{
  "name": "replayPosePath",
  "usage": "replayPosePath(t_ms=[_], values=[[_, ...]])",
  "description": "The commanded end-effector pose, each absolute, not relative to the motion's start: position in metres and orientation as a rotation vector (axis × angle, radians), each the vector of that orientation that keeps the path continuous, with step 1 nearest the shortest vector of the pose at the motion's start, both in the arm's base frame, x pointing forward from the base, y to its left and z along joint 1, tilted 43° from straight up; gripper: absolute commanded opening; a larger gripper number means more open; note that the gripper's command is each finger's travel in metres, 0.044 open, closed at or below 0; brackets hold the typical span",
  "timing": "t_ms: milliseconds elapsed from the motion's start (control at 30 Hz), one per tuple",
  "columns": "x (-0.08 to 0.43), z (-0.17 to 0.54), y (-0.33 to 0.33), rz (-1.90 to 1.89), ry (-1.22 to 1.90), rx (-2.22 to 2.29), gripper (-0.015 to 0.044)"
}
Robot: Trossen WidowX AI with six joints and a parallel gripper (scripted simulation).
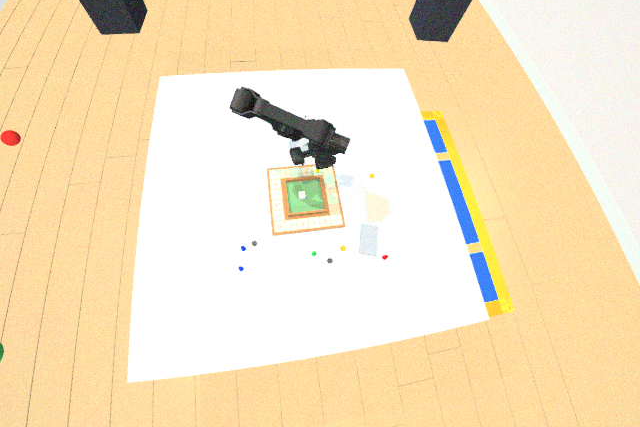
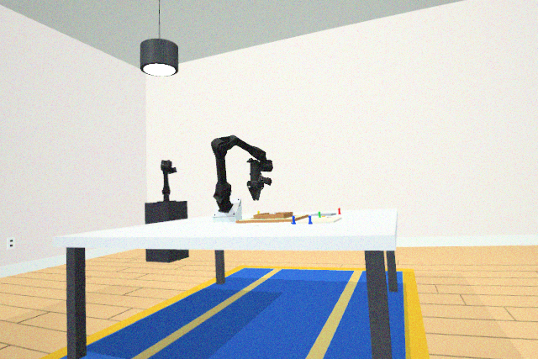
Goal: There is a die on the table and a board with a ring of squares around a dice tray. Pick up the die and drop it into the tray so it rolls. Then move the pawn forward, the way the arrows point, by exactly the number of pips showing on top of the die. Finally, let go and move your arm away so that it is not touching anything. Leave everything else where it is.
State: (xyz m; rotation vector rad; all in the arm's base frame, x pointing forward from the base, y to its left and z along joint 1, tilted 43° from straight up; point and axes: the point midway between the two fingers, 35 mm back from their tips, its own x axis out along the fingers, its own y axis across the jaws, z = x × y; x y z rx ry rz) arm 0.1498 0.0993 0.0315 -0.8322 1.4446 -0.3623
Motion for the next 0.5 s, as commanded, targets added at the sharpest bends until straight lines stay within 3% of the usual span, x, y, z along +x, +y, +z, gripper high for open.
replayPosePath(t_ms=[0,467], values=[[0.151,0.089,0.105,-0.464,1.382,-0.671,0.044],[0.151,0.093,0.104,-0.464,1.374,-0.662,0.044]])
